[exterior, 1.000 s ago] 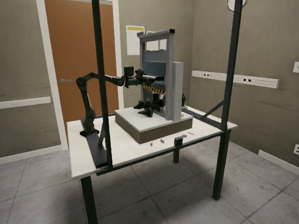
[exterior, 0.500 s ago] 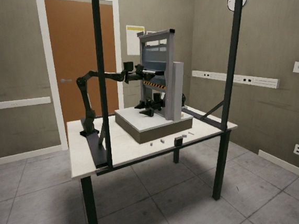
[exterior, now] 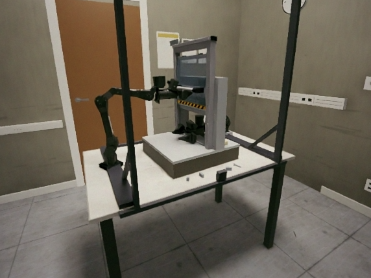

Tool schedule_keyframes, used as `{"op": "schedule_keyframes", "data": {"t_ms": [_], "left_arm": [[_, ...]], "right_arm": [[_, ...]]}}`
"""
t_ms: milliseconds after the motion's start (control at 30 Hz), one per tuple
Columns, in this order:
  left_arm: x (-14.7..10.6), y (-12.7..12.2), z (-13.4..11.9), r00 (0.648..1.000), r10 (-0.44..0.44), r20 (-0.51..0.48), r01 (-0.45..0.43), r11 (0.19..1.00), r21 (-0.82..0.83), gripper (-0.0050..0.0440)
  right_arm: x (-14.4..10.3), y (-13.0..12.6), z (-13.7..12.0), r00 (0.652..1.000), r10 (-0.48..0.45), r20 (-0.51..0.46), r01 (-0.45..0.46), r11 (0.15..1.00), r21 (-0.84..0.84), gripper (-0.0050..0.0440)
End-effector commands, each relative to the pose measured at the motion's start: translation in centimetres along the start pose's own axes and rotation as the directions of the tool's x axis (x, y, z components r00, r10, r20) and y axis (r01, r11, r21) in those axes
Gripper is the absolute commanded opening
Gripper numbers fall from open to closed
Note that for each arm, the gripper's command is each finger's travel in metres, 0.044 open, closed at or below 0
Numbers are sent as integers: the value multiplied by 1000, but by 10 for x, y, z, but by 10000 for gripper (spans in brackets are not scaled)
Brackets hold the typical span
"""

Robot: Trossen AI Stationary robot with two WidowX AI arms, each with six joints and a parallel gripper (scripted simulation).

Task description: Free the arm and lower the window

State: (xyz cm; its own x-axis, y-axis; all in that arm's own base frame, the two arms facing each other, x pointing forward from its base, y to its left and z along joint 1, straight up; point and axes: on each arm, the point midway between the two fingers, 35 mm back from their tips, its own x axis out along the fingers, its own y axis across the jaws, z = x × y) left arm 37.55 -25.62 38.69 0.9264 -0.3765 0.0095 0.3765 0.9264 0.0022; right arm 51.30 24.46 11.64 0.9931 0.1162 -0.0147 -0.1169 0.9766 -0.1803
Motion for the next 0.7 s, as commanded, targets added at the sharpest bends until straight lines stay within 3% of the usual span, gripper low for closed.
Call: {"op": "schedule_keyframes", "data": {"t_ms": [0, 433, 533, 667], "left_arm": [[-18, 5, 84, 982, -5, 191, 14, 999, -46, 400], [-21, 6, 87, 980, -4, 198, 14, 999, -48, 400], [-21, 6, 87, 980, -4, 198, 14, 999, -48, 400], [-21, 6, 87, 980, -4, 198, 14, 999, -48, 400]], "right_arm": [[-15, -4, 20, 999, -7, 35, 7, 1000, 17, 400], [-49, -4, 18, 999, -7, 34, 6, 1000, 21, 400], [-43, -3, 21, 999, -7, 40, 6, 1000, 23, 400], [-63, -3, 16, 1000, -5, 30, 5, 1000, 18, 400]]}}
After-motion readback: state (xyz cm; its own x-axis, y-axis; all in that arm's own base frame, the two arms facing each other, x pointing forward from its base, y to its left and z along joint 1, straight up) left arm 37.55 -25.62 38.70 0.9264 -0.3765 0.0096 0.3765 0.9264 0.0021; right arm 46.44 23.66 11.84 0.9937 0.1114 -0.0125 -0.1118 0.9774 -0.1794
